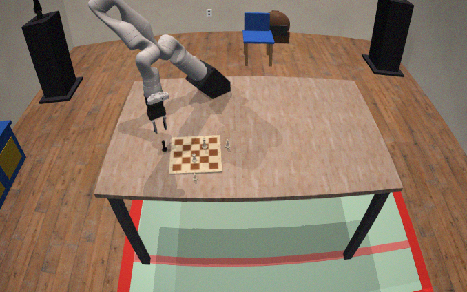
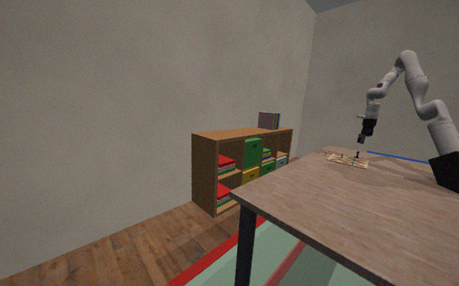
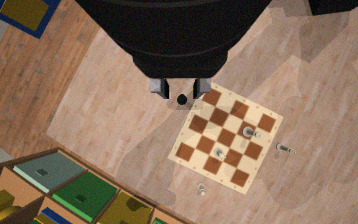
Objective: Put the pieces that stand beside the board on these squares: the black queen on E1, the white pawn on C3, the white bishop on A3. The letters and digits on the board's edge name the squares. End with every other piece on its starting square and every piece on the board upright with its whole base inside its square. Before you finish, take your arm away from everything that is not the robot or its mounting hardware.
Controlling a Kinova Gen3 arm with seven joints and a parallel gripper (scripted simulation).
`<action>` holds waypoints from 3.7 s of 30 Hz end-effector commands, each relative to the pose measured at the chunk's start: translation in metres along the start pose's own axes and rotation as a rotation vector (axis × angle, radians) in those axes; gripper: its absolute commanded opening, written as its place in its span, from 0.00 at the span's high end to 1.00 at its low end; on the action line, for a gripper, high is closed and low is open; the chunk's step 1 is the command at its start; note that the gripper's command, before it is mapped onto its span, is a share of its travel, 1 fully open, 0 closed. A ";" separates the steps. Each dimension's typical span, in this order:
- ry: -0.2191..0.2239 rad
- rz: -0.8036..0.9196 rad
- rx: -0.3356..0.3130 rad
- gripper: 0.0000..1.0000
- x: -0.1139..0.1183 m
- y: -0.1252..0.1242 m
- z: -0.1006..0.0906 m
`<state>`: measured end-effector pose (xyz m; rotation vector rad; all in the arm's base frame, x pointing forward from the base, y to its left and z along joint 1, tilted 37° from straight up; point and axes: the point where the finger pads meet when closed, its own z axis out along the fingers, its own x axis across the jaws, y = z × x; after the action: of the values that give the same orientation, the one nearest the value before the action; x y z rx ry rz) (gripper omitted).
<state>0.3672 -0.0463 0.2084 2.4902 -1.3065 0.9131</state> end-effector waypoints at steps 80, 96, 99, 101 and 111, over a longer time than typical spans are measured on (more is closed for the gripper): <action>0.001 0.000 0.001 0.21 -0.001 0.000 0.052; 0.001 0.000 0.001 0.21 -0.001 0.000 0.052; 0.001 0.000 0.001 0.21 -0.001 0.000 0.052; 0.001 0.000 0.001 0.21 -0.001 0.000 0.052; 0.001 0.000 0.001 0.21 -0.001 0.000 0.053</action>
<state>0.3899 -0.0680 0.1663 2.4910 -1.3065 0.9143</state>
